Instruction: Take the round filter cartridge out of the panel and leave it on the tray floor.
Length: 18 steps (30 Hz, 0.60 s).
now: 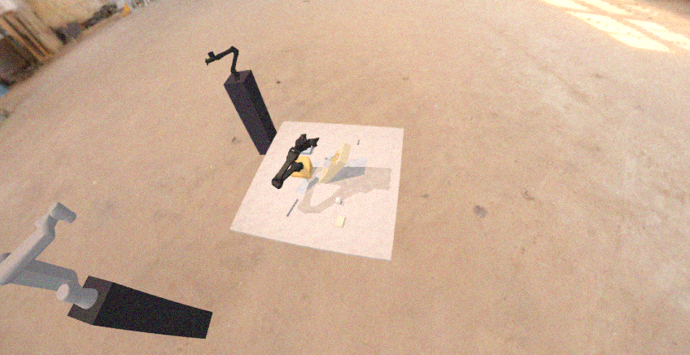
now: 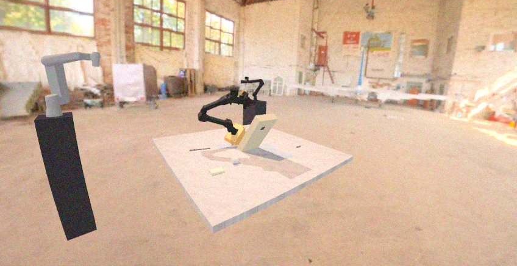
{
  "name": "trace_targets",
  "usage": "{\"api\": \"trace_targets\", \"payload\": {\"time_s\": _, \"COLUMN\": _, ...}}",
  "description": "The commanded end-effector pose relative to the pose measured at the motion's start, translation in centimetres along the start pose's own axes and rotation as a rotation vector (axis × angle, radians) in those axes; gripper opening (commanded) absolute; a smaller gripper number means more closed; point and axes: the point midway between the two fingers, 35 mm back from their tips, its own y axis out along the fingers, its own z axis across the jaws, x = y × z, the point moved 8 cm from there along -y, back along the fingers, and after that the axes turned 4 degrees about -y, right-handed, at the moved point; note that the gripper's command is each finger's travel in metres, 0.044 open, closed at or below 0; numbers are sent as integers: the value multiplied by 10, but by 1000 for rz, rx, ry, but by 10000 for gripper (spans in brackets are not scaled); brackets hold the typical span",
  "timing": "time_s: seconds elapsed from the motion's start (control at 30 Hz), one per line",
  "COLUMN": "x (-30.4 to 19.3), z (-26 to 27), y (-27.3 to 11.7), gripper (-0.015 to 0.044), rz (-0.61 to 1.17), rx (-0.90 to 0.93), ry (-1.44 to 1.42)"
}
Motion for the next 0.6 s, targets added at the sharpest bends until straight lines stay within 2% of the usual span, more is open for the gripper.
{"api": "trace_targets", "payload": {"time_s": 0.0, "x": -36, "z": 0, "y": 42, "gripper": 110, "rz": 596, "rx": -143, "ry": 258}}
{"api": "trace_targets", "payload": {"time_s": 0.1, "x": -50, "z": -1, "y": 57, "gripper": 110, "rz": 842, "rx": -318, "ry": 306}}
{"api": "trace_targets", "payload": {"time_s": 0.17, "x": -53, "z": -1, "y": 61, "gripper": 110, "rz": 905, "rx": -384, "ry": 309}}
{"api": "trace_targets", "payload": {"time_s": 0.57, "x": -54, "z": -2, "y": 61, "gripper": 110, "rz": 908, "rx": -388, "ry": 309}}
